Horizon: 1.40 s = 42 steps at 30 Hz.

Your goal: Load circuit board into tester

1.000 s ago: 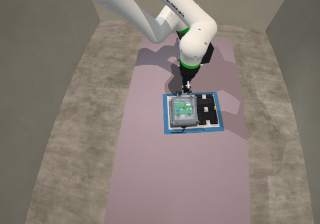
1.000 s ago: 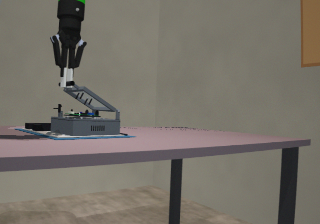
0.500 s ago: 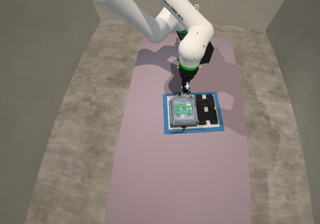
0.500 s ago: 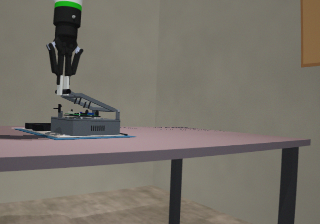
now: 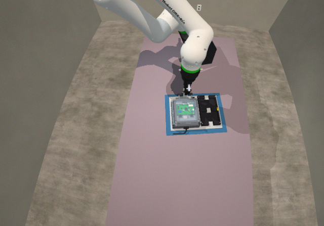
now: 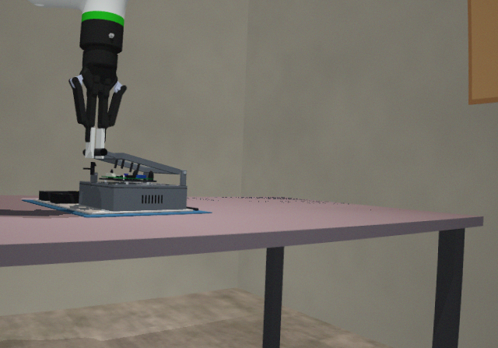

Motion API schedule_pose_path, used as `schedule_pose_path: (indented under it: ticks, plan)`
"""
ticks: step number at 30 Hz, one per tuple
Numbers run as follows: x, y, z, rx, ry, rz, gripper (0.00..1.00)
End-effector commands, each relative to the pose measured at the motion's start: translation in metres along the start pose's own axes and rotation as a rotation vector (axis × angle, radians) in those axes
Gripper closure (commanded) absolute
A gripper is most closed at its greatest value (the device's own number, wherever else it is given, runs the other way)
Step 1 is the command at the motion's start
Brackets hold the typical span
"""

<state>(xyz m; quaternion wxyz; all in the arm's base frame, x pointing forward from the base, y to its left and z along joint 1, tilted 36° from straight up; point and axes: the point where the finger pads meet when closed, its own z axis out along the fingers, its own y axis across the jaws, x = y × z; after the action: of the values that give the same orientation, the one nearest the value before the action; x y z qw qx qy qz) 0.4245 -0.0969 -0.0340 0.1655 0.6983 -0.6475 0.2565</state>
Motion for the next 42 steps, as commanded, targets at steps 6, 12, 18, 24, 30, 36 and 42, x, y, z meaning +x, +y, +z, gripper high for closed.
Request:
schedule_pose_path:
  ticks: [6,12,18,24,30,36,42]
  plan:
    - [0.000,0.001,0.009,0.000,0.000,0.000,1.00]
    - [0.000,0.002,0.015,0.000,0.000,0.000,1.00]
    - [0.000,0.003,0.018,0.000,0.000,0.000,1.00]
    - [0.000,0.003,0.022,0.000,0.000,0.000,1.00]
    - [0.000,0.003,0.026,0.000,0.000,0.000,1.00]
    - [0.000,0.003,0.028,0.000,0.000,0.000,1.00]
    - [0.000,0.003,0.030,0.000,0.000,0.000,1.00]
